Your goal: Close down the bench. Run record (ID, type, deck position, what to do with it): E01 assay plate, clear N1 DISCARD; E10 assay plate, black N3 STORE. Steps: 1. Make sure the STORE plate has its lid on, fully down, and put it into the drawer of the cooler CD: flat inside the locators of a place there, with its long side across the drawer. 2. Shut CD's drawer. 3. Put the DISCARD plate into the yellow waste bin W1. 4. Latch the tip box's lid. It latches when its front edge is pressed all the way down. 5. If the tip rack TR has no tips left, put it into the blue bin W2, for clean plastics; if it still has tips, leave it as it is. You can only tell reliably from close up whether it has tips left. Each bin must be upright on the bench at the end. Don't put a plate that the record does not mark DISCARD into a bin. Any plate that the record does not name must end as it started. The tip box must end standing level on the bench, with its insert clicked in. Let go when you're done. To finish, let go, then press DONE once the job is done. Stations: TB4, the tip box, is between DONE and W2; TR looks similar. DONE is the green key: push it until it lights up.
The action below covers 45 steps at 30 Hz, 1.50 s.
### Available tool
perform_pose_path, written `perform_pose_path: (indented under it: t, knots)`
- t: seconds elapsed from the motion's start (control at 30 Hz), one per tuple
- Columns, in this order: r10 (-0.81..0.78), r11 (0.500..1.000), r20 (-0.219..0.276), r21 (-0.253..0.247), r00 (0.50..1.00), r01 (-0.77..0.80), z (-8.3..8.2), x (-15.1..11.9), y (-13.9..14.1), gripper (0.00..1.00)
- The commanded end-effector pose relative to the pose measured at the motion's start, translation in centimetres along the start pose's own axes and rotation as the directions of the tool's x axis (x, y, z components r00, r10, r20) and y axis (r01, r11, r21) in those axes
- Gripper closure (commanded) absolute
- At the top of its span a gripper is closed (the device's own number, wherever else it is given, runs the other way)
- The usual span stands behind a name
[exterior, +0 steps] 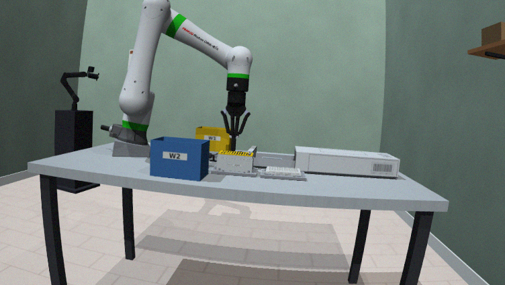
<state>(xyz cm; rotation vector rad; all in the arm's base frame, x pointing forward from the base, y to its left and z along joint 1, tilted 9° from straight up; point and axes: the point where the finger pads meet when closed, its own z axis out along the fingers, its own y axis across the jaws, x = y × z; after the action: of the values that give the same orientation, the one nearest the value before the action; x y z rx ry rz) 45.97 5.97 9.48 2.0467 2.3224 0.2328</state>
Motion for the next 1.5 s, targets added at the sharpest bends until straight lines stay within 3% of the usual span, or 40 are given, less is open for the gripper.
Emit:
perform_pose_path:
  t: [0.0,1.07,1.47]
  knots:
    - [0.000,1.000,0.000,-0.002,1.000,0.000,0.1,0.0,0.1,0.90]
    - [0.000,1.000,0.000,-0.002,1.000,0.000,4.1,0.0,0.1,0.90]
    - [0.000,1.000,0.000,-0.002,1.000,0.000,4.7,0.0,0.1,0.90]
